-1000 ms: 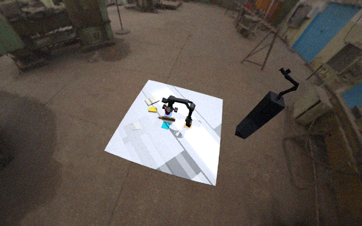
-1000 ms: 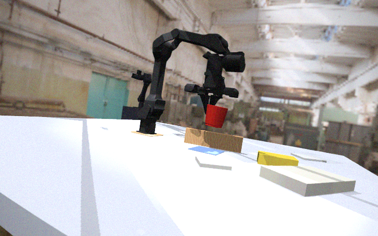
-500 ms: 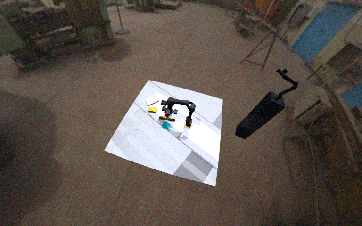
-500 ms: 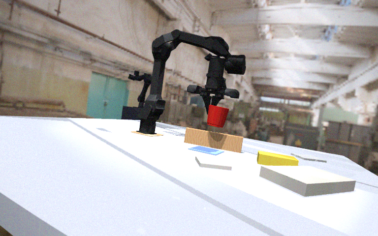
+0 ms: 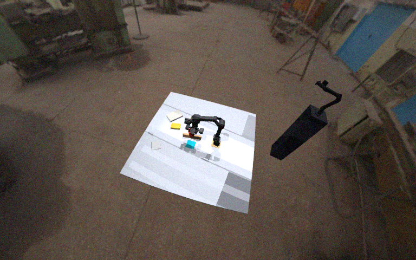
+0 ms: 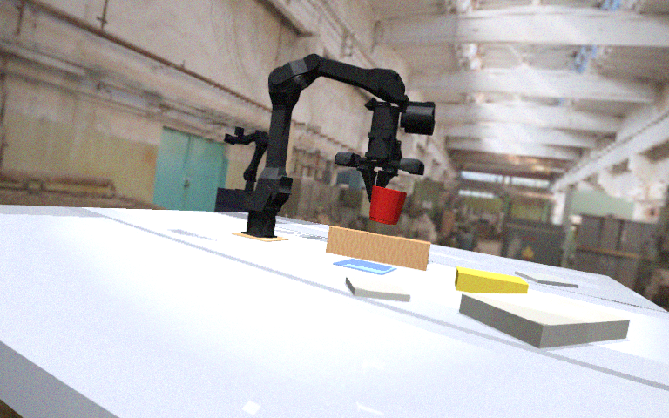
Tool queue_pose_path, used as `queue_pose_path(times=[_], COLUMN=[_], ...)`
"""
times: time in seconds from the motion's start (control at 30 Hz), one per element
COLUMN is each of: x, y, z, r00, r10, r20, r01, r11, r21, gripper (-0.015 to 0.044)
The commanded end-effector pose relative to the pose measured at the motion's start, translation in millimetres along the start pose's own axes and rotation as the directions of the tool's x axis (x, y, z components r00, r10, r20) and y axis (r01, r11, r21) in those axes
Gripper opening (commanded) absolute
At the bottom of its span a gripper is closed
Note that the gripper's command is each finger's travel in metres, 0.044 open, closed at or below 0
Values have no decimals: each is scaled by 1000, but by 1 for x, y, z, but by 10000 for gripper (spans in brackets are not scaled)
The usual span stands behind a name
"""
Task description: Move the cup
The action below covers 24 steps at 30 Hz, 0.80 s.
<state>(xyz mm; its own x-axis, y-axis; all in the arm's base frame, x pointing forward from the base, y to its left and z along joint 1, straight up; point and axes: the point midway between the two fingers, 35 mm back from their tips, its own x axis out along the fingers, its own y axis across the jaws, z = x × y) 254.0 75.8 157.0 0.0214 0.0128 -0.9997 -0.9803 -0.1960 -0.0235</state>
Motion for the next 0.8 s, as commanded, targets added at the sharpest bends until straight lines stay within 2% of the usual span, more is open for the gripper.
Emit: queue_pose_path(times=[0.0,0.77], x=[-1,-3], y=[2,11], z=[8,52], r00=[1000,1000], r10=[0,0], r20=[-3,0], r01=[0,0], r11=[1000,1000], r21=[4,4], gripper=[0,0])
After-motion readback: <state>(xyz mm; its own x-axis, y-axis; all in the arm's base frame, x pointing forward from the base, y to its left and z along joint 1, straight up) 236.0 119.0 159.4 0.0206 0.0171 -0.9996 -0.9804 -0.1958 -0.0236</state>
